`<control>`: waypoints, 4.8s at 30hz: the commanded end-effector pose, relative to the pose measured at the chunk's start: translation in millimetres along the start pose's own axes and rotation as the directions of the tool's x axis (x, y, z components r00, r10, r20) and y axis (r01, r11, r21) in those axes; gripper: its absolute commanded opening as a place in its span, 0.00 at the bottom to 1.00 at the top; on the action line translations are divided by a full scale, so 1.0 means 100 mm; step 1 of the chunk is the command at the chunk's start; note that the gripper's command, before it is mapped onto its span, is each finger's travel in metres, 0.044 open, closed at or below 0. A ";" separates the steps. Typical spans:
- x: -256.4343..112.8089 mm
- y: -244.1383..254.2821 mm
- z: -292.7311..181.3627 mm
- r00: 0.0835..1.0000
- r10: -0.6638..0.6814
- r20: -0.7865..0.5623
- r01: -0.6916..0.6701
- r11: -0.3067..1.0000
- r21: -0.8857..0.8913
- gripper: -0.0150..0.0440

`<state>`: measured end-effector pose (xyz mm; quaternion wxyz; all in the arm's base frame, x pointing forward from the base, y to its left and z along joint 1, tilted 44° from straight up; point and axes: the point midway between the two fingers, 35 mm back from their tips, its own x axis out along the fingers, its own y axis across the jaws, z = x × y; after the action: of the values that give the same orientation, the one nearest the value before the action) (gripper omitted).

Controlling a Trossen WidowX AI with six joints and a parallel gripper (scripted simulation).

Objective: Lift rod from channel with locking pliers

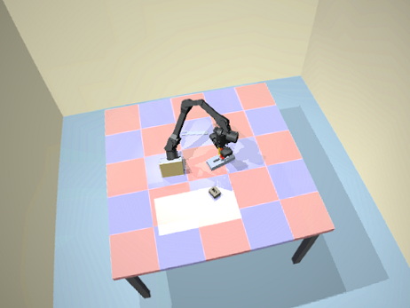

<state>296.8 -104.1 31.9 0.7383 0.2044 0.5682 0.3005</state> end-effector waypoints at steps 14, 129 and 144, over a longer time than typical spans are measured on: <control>0.00 -0.03 0.01 1.000 -0.003 0.003 0.003 1.000 -0.002 0.66; -0.62 -0.15 0.10 0.991 0.023 0.129 -0.024 1.000 0.009 0.43; -0.82 -0.16 0.17 0.973 0.022 0.229 -0.025 1.000 0.007 0.43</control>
<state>300.9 -163.1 77.2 0.7823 0.2496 0.4936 0.2865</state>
